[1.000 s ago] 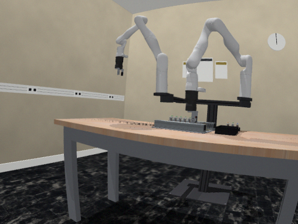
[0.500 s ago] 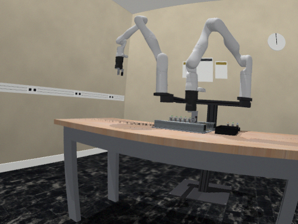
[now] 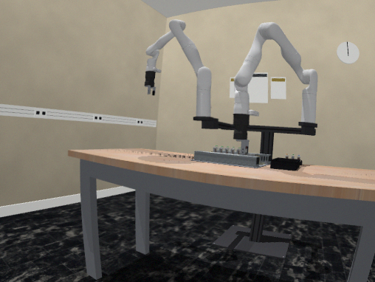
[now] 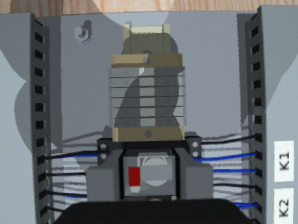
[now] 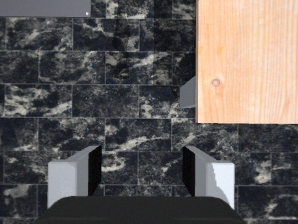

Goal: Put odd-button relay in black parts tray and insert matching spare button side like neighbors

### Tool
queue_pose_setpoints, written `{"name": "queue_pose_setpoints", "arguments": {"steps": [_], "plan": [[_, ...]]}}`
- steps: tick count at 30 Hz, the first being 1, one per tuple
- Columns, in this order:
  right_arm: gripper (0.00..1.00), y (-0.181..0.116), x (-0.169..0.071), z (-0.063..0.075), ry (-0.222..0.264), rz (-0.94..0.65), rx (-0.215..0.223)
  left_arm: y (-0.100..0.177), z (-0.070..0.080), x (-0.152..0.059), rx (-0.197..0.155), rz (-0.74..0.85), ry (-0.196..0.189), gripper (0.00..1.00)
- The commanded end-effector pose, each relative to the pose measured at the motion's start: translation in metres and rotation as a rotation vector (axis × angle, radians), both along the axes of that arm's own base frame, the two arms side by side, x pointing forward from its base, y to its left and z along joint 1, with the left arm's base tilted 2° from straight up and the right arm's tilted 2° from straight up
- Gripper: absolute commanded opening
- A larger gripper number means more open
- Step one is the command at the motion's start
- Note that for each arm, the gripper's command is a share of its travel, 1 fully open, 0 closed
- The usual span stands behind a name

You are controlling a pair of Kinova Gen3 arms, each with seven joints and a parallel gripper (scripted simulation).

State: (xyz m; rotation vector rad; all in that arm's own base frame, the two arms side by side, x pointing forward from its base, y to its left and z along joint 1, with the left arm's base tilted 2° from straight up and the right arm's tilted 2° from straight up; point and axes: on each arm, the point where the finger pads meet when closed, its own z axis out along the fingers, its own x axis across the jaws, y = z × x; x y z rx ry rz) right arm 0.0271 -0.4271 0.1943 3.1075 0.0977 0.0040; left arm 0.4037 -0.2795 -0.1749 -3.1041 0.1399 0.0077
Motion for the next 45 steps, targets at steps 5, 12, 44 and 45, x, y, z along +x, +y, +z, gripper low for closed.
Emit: {"name": "queue_pose_setpoints", "arguments": {"steps": [5,12,44,45], "plan": [[1.00,-0.0004,0.0000,0.0006,0.000,0.000,-0.002,-0.0009,0.0014,0.0009,-0.002,0.000,-0.010,0.00],[1.00,-0.0004,0.0000,0.0006,0.000,0.000,-0.002,-0.0009,0.0015,0.0007,-0.003,-0.001,-0.018,0.00],[1.00,-0.0004,0.0000,0.0006,0.000,0.000,-0.002,-0.0008,0.0017,-0.0002,-0.006,-0.002,-0.050,0.00],[1.00,-0.0004,0.0000,0.0006,0.000,0.000,-0.002,-0.0008,0.0017,-0.0002,-0.006,-0.002,-0.051,0.00]]}}
